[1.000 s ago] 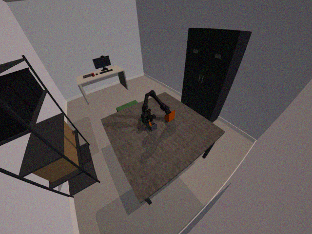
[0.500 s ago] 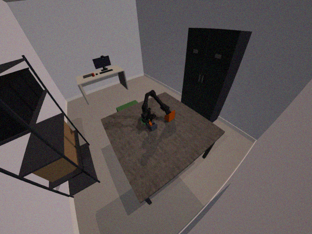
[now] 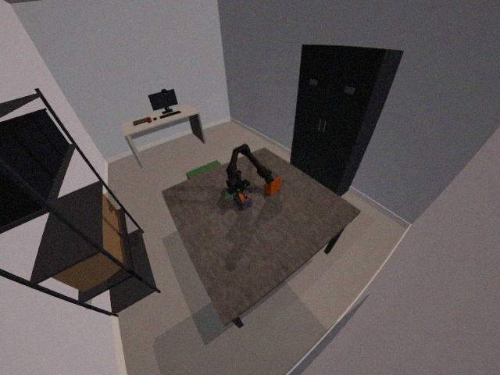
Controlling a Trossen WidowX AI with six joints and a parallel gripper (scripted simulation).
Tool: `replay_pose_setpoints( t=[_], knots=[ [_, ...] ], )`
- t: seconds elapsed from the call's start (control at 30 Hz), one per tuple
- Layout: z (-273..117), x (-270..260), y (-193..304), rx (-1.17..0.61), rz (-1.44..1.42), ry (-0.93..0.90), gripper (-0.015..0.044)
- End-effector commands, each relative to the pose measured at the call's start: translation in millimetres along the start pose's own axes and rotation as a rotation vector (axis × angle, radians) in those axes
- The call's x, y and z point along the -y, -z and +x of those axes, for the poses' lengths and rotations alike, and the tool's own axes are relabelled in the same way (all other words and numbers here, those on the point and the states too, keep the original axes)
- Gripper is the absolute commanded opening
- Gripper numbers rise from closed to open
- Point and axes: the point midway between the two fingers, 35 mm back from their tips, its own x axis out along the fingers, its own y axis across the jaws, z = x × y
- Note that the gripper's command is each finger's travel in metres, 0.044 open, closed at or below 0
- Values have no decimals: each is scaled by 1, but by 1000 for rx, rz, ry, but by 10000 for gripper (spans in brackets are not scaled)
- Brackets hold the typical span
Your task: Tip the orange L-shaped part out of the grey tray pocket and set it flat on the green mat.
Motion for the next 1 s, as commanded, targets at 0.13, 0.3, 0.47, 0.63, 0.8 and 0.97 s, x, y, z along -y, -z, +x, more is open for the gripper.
replay_pose_setpoints(
  t=[0.13, 0.3, 0.47, 0.63, 0.8, 0.97],
  knots=[
    [-14, -2, 2, -9, 5, -6, 0],
    [-22, -2, 1, -10, 5, -5, 0],
    [-30, -2, 1, -10, 5, -5, 0],
    [-37, -2, 1, -10, 5, -5, 0],
    [-45, -1, 1, -10, 4, -5, 0],
    [-50, -1, 1, -10, 4, -5, 0]
  ],
)
